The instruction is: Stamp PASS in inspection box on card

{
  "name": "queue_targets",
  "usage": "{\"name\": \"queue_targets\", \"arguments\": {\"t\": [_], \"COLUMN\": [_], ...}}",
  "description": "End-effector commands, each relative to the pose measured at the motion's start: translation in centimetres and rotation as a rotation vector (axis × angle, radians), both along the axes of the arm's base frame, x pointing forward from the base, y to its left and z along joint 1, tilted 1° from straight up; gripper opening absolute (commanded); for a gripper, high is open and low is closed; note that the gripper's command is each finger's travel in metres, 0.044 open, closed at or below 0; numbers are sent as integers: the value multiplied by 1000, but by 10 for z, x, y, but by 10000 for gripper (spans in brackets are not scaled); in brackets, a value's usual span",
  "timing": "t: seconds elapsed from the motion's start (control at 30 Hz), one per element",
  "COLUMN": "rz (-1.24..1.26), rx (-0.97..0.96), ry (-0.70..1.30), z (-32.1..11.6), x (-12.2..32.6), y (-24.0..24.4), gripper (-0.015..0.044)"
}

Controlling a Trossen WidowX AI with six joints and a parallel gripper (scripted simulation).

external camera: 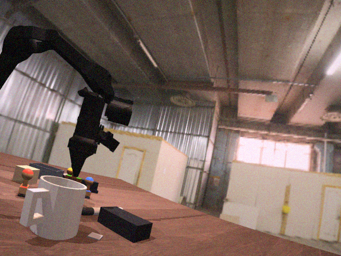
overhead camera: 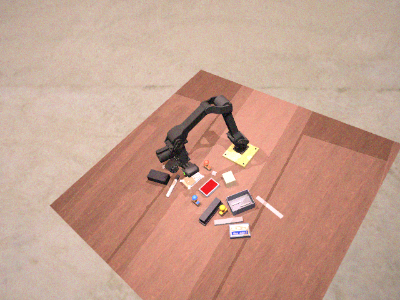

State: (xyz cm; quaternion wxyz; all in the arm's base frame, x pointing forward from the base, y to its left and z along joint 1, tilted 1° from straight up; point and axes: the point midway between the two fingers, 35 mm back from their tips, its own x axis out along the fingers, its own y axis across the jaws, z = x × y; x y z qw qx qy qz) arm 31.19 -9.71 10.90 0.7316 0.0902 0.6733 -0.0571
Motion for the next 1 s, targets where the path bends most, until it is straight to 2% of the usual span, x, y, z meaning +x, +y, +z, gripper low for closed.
{"name": "queue_targets", "arguments": {"t": [0.0, 0.97], "rz": [4, 3], "rx": [3, 2], "ry": [-1, -1], "z": [-3, -22], "x": [0, 1], "y": [0, 0], "gripper": [0, 0]}}
